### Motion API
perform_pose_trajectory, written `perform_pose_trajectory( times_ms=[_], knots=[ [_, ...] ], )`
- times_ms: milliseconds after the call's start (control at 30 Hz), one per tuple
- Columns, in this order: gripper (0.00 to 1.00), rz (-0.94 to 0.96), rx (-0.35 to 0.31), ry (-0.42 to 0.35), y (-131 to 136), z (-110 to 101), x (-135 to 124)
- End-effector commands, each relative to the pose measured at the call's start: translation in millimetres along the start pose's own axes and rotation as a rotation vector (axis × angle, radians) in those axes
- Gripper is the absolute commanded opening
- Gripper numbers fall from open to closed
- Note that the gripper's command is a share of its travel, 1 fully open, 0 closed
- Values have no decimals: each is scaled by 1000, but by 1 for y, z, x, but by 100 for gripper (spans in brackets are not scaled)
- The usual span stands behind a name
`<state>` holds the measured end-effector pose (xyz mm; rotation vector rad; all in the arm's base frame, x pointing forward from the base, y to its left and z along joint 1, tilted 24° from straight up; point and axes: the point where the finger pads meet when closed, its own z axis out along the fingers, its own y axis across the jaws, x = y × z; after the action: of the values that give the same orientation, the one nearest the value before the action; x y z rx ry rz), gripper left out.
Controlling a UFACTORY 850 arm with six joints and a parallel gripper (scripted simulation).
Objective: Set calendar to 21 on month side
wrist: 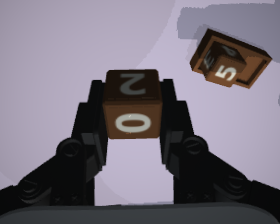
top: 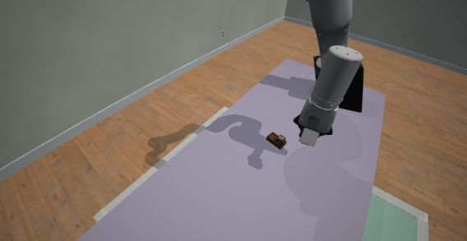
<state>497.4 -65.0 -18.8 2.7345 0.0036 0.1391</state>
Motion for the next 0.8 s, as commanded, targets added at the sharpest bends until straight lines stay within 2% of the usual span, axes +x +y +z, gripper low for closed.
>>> perform_pose_trajectory(
  times_ms=[0, 133, 200, 767],
  knots=[
    [27, -170, 2, -32, 0, -1, 1],
    [27, -208, 2, -32, 0, -1, 1],
    [27, -332, 4, -31, 0, -1, 0],
    [27, -779, 11, -30, 0, 0, 0]
  ],
)
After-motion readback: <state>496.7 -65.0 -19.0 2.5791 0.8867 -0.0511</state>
